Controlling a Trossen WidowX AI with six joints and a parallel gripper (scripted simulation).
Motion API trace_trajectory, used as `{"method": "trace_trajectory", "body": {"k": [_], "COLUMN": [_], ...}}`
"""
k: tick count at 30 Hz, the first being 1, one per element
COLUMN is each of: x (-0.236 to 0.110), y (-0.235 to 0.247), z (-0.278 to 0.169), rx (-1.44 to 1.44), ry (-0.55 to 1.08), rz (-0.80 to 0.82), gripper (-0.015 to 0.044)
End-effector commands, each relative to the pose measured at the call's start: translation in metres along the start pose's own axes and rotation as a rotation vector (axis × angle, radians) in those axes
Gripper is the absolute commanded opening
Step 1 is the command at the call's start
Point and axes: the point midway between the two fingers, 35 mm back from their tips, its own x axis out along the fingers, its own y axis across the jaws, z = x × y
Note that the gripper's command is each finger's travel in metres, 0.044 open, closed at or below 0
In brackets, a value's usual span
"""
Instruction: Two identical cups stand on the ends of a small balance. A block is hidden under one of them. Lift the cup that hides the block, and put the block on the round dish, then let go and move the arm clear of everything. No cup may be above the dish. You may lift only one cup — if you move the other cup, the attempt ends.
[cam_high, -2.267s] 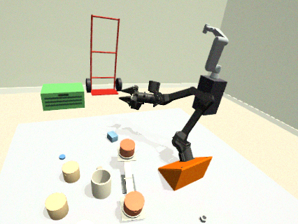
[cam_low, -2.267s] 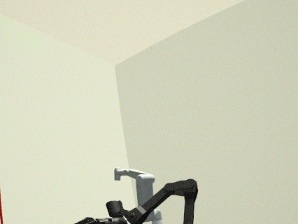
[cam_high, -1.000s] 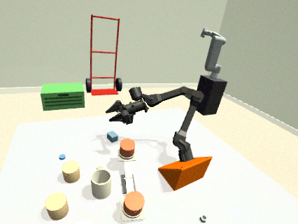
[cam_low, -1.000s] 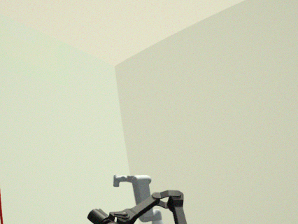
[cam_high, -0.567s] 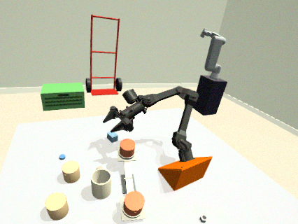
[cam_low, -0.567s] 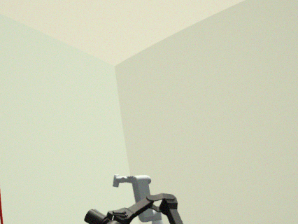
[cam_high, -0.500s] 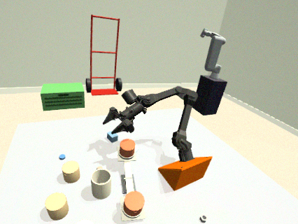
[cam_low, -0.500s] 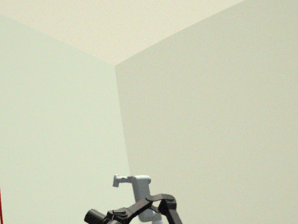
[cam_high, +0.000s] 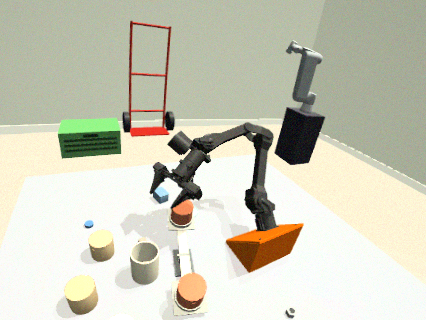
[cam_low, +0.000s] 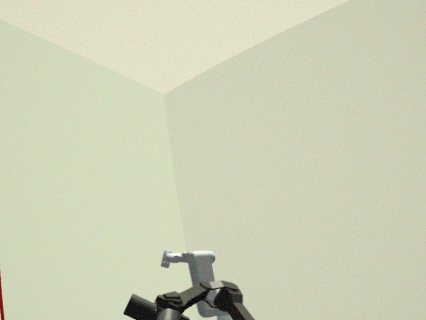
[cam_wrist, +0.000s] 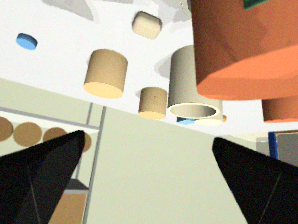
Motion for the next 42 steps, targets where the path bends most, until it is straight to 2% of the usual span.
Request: {"method": "trace_trajectory", "body": {"k": [1, 19, 42], "x": [0.005, 0.010, -0.012], "y": [-0.018, -0.091, -0.155], "z": [-0.005, -0.013, -0.014], "rx": [-0.089, -0.490, -1.137], "ry": [-0.043, -0.204, -0.382], "rz": [-0.060, -0.279, -0.445], "gripper": [0.0440, 0.0440, 0.0440]}}
